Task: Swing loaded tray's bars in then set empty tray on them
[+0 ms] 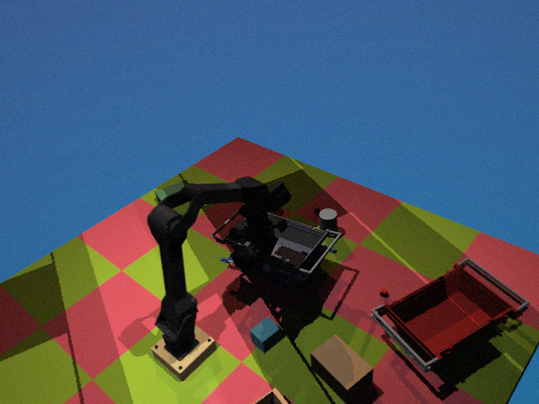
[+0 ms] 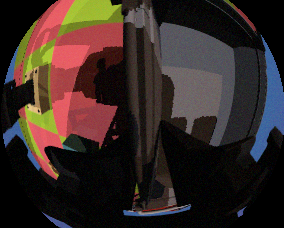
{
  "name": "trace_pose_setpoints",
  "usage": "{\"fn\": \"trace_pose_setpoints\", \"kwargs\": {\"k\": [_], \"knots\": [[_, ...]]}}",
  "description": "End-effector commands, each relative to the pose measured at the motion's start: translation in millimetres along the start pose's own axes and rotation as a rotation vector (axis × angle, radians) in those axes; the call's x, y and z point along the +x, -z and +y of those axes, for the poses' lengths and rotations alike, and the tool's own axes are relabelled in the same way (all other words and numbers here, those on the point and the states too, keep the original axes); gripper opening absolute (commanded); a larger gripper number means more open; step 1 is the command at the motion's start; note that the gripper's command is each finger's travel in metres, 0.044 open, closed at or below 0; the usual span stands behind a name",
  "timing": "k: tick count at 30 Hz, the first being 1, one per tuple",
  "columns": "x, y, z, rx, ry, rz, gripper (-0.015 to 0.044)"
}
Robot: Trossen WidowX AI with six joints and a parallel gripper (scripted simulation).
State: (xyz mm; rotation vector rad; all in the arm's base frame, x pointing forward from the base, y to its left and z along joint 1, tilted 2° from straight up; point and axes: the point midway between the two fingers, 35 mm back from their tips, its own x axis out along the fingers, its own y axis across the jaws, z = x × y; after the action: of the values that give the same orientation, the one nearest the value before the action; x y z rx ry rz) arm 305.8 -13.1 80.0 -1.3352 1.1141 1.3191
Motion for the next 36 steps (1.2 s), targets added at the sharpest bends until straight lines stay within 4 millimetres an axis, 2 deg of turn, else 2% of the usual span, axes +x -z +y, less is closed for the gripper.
{"fn": "trace_pose_setpoints", "kwargs": {"k": [1,5,35,36], "knots": [[3.8,0.4,2.3,-0.003,-0.013,0.003,0.0],[3.8,0.4,2.3,-0.003,-0.013,0.003,0.0],[3.8,0.4,2.3,-0.003,-0.013,0.003,0.044],[4.1,-0.2,2.9,0.0,-0.016,-0.001,0.044]]}}
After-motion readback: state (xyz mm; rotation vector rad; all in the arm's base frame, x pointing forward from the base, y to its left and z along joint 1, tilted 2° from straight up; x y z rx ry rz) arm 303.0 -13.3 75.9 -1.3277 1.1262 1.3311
